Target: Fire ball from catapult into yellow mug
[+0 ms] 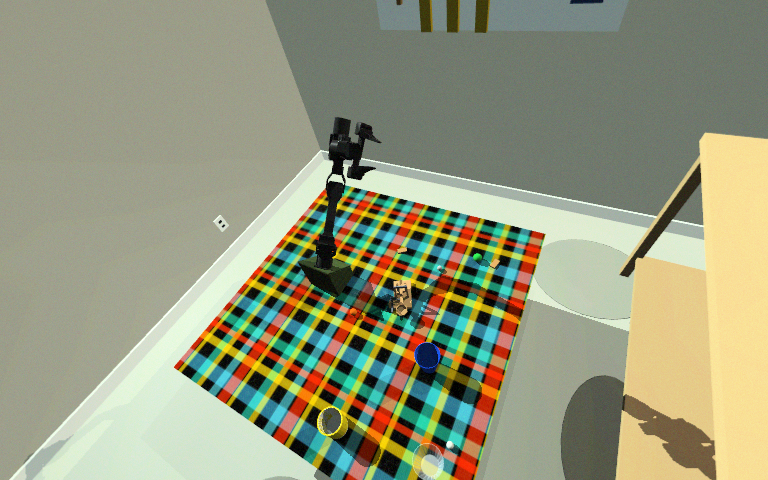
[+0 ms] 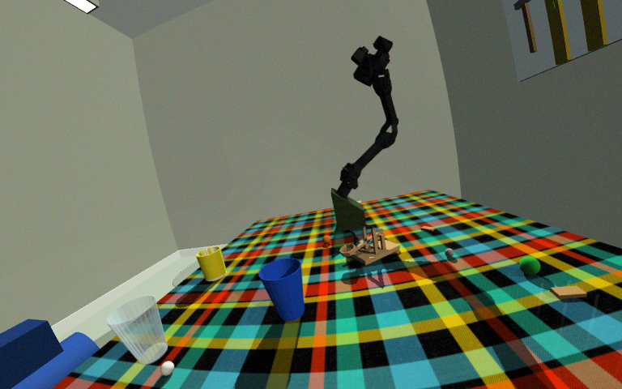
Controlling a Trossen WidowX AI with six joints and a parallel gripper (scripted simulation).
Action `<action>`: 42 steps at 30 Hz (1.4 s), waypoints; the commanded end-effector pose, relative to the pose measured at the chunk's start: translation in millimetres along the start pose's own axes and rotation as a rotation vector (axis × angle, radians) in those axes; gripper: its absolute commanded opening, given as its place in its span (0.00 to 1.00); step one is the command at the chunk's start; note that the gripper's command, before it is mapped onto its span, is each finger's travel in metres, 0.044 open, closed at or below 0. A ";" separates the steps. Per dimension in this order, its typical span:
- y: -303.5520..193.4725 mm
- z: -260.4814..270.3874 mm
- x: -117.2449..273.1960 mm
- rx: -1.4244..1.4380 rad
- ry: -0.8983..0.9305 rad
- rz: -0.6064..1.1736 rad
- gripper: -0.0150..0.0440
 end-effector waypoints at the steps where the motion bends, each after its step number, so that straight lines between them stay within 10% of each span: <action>1: 0.1 -0.5 -0.5 0.004 -0.002 0.001 0.98; 42: -44.9 -143.4 -122.8 0.964 -0.165 0.590 1.00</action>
Point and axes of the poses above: the point midway between the two fingers, 35 mm back from their tips, its own x axis back along the fingers, its own z axis across the jaws, y = z × x, the point moved 8 cm from there along x, back along the fingers
